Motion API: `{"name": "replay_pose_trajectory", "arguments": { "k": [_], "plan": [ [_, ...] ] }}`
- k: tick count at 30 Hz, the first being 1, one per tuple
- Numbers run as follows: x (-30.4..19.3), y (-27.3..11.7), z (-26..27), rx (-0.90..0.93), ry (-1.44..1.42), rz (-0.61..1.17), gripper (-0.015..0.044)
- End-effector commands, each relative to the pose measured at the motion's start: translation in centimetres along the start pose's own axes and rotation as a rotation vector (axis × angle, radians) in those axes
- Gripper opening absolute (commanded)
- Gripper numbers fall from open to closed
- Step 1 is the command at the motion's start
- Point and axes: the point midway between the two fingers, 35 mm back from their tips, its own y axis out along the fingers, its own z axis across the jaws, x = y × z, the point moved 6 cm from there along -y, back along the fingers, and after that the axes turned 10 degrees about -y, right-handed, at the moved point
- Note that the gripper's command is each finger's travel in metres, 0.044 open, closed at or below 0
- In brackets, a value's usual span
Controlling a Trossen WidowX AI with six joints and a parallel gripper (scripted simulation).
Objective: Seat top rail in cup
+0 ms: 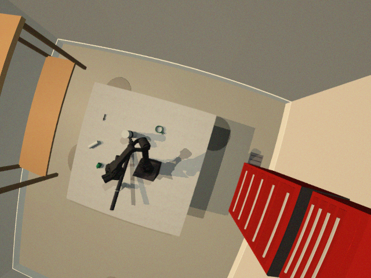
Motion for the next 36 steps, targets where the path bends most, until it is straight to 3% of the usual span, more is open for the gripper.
{"name": "replay_pose_trajectory", "arguments": {
  "k": [1,5,12,22,36],
  "plan": [
    [-0.1,0.2,-0.1,-0.035,-0.005,-0.005,0.044],
    [0.0,0.4,-1.3,-0.013,-0.109,0.019,0.044],
    [-0.6,1.2,-6.1,0.096,-0.54,0.064,0.044],
    [-3.1,1.4,-12.6,0.213,-1.155,-0.017,0.044],
    [-7.9,-0.4,-18.7,0.15,-1.874,-0.176,0.044]
  ]
}}
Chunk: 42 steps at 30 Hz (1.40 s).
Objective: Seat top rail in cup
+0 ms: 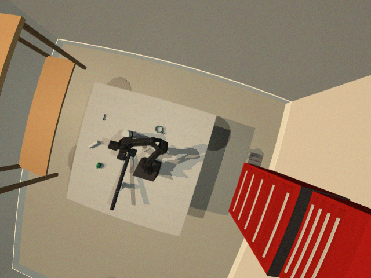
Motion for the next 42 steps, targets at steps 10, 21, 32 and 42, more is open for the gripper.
{"name": "replay_pose_trajectory", "arguments": {
  "k": [10,21,32,42],
  "plan": [
    [-4.8,-2.7,3.5,-0.106,-0.614,0.015,0.044],
    [-5.1,-0.9,4.0,-0.104,-0.612,0.01,0.044],
    [-6.0,2.9,5.7,-0.106,-0.614,0.022,0.044],
    [-6.1,4.3,5.3,-0.106,-0.614,0.022,0.044]
  ]
}}
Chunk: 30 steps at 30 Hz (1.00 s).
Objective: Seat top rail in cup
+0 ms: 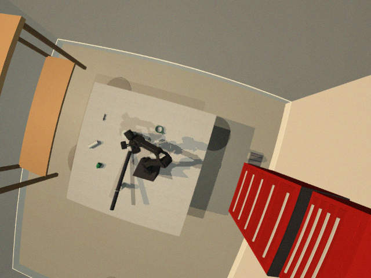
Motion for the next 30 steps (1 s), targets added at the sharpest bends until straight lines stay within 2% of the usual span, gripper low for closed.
{"name": "replay_pose_trajectory", "arguments": {
  "k": [1,30],
  "plan": [
    [0.1,0.8,-0.1,-0.001,-0.007,-0.012,0.044],
    [0.3,5.5,0.0,0.0,-0.008,-0.011,0.044]
  ]
}}
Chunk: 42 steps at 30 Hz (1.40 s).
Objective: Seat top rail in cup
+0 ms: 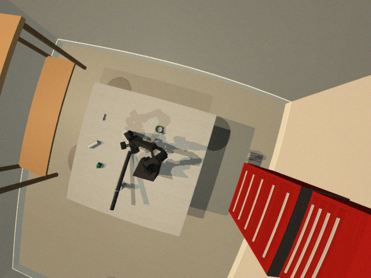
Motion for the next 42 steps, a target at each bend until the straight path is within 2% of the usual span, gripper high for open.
{"name": "replay_pose_trajectory", "arguments": {
  "k": [1,4,16,19,23,42],
  "plan": [
    [0.2,0.8,0.0,-0.002,-0.007,-0.011,0.044],
    [0.3,1.1,0.0,-0.002,-0.007,-0.011,0.044],
    [0.3,1.1,0.0,-0.002,-0.007,-0.011,0.0125],
    [0.3,1.1,0.0,-0.002,-0.007,-0.011,0.0105],
    [0.4,1.3,-0.2,0.001,0.022,0.005,0.0],
    [0.5,2.0,-1.5,0.013,0.147,0.075,0.0]
  ]
}}
